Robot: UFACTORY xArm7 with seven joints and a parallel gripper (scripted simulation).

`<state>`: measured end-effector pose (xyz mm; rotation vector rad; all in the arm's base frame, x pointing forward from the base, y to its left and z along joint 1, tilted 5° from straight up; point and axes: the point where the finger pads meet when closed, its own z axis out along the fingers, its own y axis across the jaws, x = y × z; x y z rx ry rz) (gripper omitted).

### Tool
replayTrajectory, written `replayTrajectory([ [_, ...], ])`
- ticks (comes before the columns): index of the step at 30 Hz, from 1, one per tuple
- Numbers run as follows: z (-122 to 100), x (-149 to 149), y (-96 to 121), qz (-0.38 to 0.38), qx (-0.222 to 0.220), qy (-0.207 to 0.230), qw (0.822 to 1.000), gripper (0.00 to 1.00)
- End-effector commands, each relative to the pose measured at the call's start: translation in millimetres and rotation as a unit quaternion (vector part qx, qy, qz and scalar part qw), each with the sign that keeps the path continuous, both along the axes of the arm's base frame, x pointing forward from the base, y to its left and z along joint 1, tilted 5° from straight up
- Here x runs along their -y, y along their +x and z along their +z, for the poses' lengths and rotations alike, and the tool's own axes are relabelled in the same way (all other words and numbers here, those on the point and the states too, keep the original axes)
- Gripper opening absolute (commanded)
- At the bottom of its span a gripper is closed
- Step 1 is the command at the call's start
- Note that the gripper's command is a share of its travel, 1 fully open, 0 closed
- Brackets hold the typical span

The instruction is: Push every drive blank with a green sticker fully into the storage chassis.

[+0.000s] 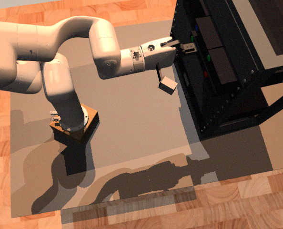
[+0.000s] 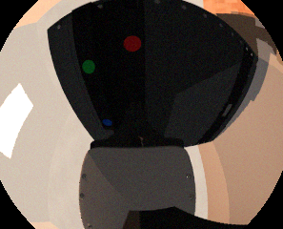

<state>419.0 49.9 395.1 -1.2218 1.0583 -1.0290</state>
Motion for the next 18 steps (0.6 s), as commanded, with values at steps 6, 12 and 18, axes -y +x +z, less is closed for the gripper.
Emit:
replayTrajectory([
  [6,2.2,-0.6,3.7,0.000,0.002,0.000,1.000,0.00],
  [12,2.3,-1.2,6.2,0.000,0.002,0.000,1.000,0.00],
  [18,2.8,-2.7,13.4,0.000,0.002,0.000,1.000,0.00],
])
